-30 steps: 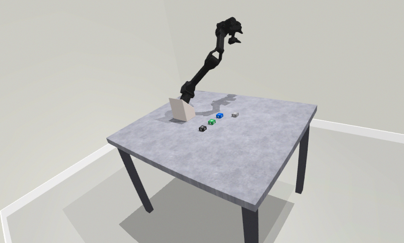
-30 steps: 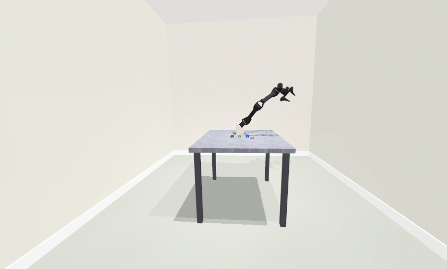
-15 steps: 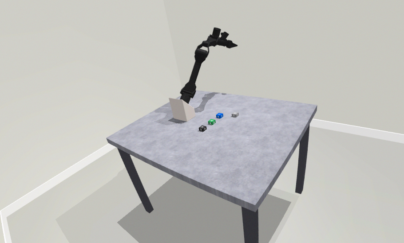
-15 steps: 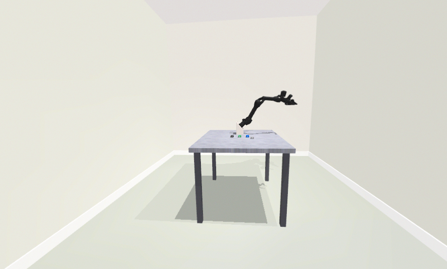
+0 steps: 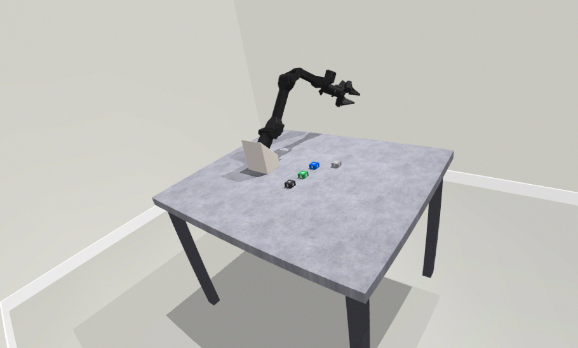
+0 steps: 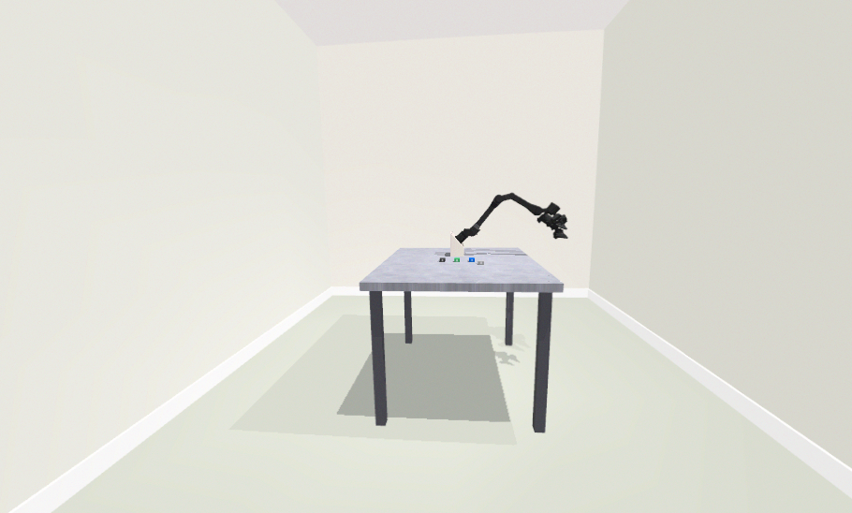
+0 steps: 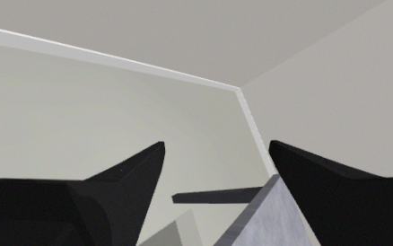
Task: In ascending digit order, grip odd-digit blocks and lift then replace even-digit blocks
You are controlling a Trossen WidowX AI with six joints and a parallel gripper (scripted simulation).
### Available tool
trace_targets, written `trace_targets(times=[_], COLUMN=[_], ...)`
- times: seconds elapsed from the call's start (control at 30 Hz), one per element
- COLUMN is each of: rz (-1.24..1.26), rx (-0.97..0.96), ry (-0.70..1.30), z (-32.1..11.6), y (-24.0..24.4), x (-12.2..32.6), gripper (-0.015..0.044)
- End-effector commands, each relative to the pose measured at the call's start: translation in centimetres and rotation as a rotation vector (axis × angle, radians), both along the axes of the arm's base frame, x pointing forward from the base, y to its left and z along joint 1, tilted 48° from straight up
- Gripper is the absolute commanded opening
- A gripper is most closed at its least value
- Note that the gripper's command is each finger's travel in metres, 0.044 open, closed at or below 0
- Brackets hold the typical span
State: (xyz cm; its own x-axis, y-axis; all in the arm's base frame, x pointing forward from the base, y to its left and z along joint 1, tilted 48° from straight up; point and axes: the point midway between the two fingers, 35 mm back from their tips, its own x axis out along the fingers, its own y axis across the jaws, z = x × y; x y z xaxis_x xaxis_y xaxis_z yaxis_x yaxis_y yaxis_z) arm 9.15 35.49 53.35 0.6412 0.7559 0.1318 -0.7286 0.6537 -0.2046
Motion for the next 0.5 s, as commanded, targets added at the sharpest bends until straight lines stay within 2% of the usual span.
trace_targets(times=[0.0, 0.23, 0.47], rz=[-0.075, -0.164, -0.227], rx=[-0.194, -0.450, -0.678], ry=[-0.029, 0.000, 0.101], z=[-4.9, -12.3, -19.8], y=[2.1, 2.5, -0.2], x=[5.1, 13.0, 20.5], gripper=[0.0400, 0.0400, 0.0400])
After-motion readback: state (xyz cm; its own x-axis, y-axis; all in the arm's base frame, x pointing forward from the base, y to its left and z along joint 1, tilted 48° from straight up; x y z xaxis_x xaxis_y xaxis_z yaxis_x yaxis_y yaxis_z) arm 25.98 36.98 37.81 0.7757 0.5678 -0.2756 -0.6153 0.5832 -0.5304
